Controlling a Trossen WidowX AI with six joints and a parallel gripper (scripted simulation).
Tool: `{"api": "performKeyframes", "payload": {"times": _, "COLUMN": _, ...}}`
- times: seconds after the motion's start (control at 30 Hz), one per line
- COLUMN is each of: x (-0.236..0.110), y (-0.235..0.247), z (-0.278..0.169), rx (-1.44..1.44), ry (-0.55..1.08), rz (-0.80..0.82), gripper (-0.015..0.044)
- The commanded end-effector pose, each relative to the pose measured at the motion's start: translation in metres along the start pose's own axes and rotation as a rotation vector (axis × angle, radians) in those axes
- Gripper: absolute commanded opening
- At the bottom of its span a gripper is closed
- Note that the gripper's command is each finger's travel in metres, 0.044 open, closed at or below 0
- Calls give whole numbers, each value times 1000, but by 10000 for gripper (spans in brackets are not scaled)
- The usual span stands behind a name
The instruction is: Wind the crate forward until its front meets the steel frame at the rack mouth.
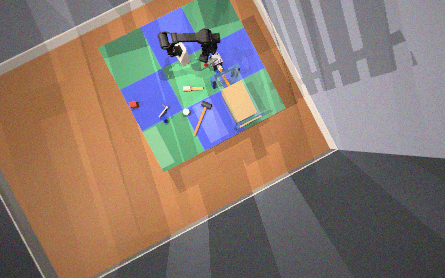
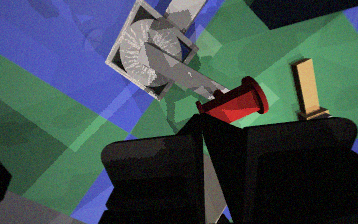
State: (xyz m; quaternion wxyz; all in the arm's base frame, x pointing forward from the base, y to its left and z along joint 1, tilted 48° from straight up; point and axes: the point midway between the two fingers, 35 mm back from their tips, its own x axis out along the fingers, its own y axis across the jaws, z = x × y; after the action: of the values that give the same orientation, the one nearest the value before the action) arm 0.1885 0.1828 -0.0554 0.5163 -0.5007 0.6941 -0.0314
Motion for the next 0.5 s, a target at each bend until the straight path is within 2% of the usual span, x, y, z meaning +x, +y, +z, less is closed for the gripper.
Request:
{"api": "performKeyframes", "payload": {"times": 0.0, "x": 2, "y": -1, "z": 0, "rx": 14, "ry": -3, "rz": -4, "gripper": 0}}
{"api": "performKeyframes", "payload": {"times": 0.47, "x": 10, "y": -3, "z": -5, "rx": 14, "ry": -3, "rz": -4, "gripper": 0}}
